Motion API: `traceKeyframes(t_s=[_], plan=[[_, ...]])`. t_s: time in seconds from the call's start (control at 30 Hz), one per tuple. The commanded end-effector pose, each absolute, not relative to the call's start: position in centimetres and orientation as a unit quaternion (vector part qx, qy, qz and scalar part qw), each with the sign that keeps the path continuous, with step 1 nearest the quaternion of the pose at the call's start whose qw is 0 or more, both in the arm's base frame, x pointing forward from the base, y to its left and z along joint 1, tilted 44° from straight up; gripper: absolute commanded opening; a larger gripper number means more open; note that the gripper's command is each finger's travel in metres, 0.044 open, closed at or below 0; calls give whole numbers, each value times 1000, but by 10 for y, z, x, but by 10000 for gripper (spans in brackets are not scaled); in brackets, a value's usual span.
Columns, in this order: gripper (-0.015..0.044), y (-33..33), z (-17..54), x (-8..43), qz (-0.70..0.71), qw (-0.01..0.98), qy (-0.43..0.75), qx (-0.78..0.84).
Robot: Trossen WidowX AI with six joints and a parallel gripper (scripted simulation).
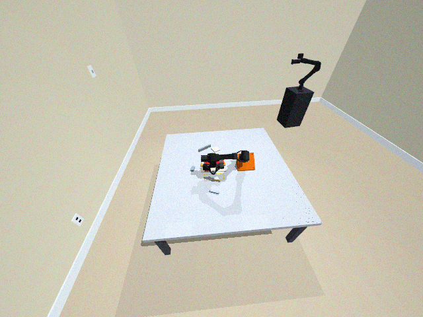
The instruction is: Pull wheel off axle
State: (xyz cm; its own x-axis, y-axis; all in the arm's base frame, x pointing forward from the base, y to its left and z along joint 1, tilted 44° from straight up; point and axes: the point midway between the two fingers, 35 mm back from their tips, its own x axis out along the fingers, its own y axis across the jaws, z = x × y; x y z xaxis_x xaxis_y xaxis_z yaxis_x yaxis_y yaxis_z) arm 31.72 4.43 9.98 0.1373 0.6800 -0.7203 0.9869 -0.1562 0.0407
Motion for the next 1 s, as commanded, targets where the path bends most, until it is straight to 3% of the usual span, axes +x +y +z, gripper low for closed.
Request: traceKeyframes(t_s=[0.0, 0.4, 0.77, 0.97], plan=[[0, 61, 83, 319, -287, 262, 595, 703], [0, 86, 60, 320, -285, 260, 596, 704], [289, 82, 64, 320, -286, 264, 595, 703], [300, 48, 97, 314, -287, 262, 595, 703]])
